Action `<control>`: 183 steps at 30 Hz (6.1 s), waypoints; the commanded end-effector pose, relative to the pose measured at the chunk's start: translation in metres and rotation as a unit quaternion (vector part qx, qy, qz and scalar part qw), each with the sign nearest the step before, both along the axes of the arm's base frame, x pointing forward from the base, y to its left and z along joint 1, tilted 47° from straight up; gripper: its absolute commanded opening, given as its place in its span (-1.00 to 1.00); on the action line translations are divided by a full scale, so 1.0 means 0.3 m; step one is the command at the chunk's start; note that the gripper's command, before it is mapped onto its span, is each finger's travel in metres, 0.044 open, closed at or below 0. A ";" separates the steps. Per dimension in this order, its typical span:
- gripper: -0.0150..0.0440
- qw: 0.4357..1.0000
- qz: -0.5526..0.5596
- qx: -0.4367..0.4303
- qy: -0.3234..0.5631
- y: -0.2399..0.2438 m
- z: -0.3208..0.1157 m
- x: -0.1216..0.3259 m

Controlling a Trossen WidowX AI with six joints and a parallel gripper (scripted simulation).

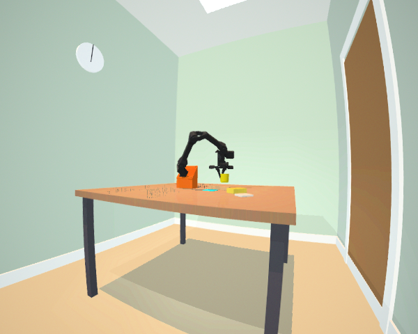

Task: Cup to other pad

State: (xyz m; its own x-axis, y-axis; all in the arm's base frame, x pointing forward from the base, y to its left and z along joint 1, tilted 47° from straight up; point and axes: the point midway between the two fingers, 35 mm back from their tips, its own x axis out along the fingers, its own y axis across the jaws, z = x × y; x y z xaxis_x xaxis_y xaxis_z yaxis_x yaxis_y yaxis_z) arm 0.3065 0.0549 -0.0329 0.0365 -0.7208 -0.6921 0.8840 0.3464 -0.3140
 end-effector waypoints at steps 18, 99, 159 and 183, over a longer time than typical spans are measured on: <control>-0.49 1.000 0.000 -0.001 -0.001 -0.090 0.097 -0.048; -0.49 1.000 0.000 -0.004 0.001 -0.394 0.330 -0.188; 0.01 1.000 -0.002 -0.002 -0.004 -0.453 0.280 -0.183; 0.01 1.000 -0.001 -0.002 0.000 -0.375 0.346 -0.181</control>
